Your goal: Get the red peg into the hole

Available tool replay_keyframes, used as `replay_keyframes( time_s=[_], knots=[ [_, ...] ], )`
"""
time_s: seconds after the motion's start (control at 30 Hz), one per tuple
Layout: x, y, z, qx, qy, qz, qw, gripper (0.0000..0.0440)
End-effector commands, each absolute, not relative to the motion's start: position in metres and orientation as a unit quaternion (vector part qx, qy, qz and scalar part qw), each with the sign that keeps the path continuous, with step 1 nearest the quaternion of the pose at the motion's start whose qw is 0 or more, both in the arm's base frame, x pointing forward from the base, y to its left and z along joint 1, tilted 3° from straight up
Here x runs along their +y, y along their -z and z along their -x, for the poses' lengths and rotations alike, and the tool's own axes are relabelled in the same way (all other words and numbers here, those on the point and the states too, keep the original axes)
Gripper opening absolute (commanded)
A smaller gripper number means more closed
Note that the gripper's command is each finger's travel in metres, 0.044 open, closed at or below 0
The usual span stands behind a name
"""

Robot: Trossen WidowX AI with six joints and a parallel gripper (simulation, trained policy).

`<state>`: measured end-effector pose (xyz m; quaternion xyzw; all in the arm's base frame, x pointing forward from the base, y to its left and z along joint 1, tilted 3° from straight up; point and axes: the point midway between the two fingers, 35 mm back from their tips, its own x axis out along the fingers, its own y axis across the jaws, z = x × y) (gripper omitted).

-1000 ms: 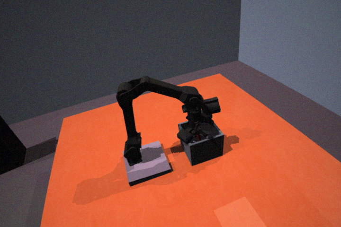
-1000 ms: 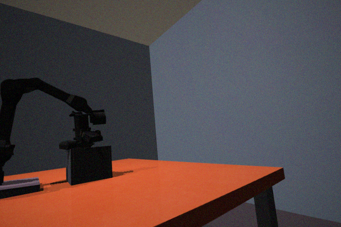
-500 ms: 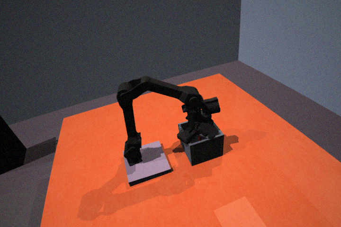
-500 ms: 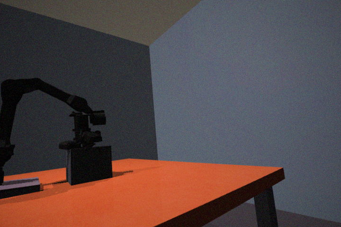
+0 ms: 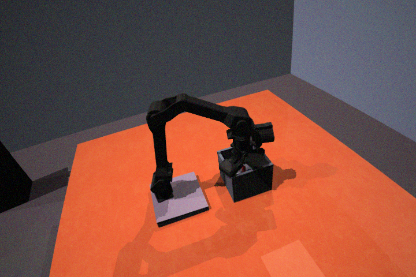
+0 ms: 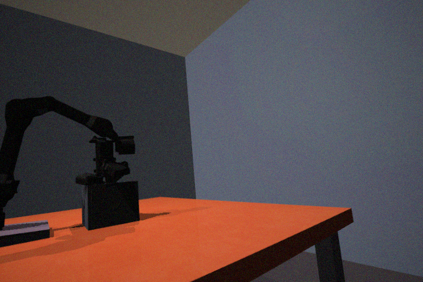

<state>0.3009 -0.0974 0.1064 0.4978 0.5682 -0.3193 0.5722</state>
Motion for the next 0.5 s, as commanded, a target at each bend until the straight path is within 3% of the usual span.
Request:
replay_keyframes(
  time_s=[0.0,0.47],
  knots=[
    [-0.101,-0.104,-0.311,0.569,0.299,-0.507,0.574,0.0155],
    [-0.110,-0.133,-0.332,0.543,0.251,-0.535,0.597,0.0149]
  ],
)
